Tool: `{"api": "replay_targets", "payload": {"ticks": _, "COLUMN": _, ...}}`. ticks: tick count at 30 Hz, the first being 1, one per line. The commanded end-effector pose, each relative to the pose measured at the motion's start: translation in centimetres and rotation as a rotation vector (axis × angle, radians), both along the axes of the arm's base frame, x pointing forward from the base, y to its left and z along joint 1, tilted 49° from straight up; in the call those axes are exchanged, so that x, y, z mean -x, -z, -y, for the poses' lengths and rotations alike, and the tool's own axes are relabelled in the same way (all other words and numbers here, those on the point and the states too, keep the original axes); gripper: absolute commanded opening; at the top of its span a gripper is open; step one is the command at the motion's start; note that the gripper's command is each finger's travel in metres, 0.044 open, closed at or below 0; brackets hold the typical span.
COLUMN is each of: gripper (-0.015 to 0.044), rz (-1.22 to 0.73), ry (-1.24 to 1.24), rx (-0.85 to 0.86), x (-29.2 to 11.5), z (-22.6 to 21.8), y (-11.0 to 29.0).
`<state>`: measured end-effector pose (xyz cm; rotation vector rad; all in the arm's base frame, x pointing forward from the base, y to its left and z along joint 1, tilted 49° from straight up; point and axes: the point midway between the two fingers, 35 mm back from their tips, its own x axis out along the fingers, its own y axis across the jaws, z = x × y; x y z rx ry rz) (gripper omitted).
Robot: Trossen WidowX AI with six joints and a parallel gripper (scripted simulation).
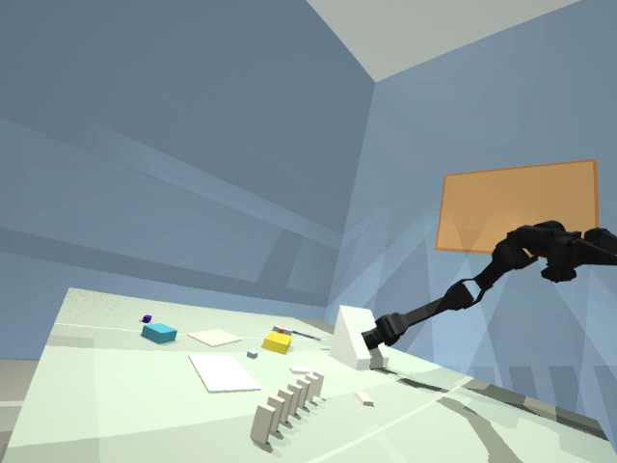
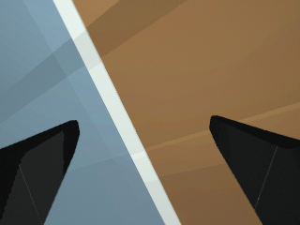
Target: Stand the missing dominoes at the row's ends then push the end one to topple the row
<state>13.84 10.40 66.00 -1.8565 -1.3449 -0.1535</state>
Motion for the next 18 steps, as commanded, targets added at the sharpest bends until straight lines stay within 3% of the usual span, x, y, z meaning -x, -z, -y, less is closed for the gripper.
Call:
{"api": "replay_targets", "payload": {"ticks": 1, "gripper": 0.044, "rz": -0.186, "ry": -0.012, "rx": -0.058, "x": -3.8, "z": 0.4, "y": 2.1}}
{"api": "replay_targets", "payload": {"ticks": 9, "gripper": 0.044, "rz": -0.691, "ry": -0.012, "rx": -0.146, "x": -13.4, "z": 1.8, "y": 10.4}}
{"api": "replay_targets", "payload": {"ticks": 18, "gripper": 0.044, "rz": -1.35, "ry": 0.008, "rx": -0.305, "x": -20.5, "z": 3.5, "y": 23.9}}
